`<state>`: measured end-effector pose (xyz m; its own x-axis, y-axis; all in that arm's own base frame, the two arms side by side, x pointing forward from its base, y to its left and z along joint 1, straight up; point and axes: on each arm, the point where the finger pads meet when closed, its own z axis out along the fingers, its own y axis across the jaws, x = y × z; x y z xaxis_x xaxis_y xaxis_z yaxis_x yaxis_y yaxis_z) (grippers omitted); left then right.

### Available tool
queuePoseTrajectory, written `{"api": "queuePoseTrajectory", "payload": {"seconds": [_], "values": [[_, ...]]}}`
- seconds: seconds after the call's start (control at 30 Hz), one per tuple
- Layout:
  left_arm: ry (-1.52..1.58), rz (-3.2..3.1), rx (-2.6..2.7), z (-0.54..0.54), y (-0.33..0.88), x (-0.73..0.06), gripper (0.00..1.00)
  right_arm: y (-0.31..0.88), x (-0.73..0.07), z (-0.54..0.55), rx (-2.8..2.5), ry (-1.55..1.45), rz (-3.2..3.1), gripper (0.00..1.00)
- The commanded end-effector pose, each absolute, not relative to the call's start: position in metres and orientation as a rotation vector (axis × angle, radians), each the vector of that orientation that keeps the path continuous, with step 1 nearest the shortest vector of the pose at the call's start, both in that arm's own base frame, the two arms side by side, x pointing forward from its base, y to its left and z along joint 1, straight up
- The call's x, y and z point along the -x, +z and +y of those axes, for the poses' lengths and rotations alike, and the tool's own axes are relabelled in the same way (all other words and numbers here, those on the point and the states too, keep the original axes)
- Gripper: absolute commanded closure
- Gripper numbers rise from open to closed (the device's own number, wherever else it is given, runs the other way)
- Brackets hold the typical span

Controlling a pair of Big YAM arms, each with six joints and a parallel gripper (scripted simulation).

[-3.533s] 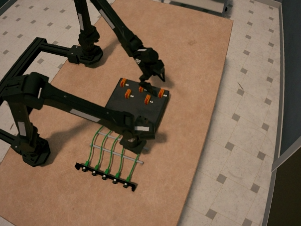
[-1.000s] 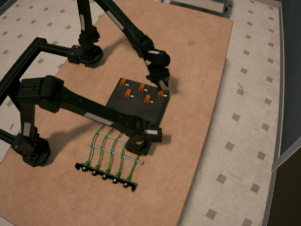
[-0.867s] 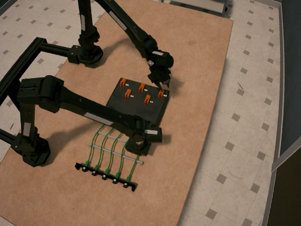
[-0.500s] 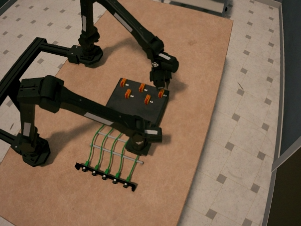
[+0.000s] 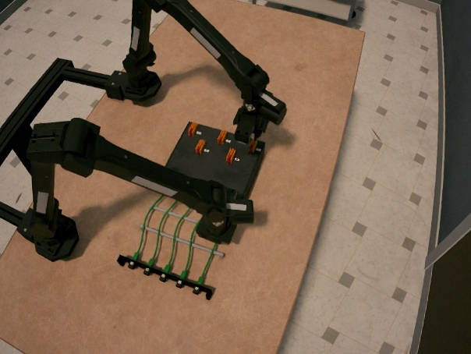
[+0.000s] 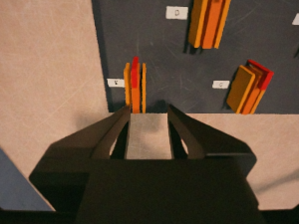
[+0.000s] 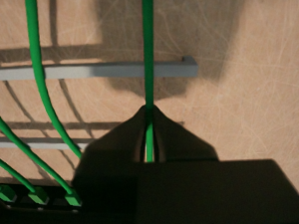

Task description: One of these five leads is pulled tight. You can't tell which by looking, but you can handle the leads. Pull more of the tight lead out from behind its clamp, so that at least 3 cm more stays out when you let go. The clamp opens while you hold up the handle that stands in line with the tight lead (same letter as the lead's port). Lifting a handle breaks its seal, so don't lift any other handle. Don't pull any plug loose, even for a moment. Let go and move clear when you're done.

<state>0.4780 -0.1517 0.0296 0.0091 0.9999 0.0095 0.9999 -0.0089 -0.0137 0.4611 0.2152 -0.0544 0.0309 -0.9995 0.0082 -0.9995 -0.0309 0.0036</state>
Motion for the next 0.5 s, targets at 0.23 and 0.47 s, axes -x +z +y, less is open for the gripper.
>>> {"api": "queuePoseTrajectory", "payload": {"seconds": [0.23, 0.47], "values": [[-0.016, -2.185, 2.264, -0.1595, 0.0401, -0.498, 0.65, -0.0488, -0.4662, 0.2178, -2.274, 0.018, -2.183, 1.0], [-0.026, -2.193, 2.273, -0.1617, 0.0357, -0.5041, 0.65, -0.0488, -0.4662, 0.2178, -2.274, 0.018, -2.183, 1.0]]}}
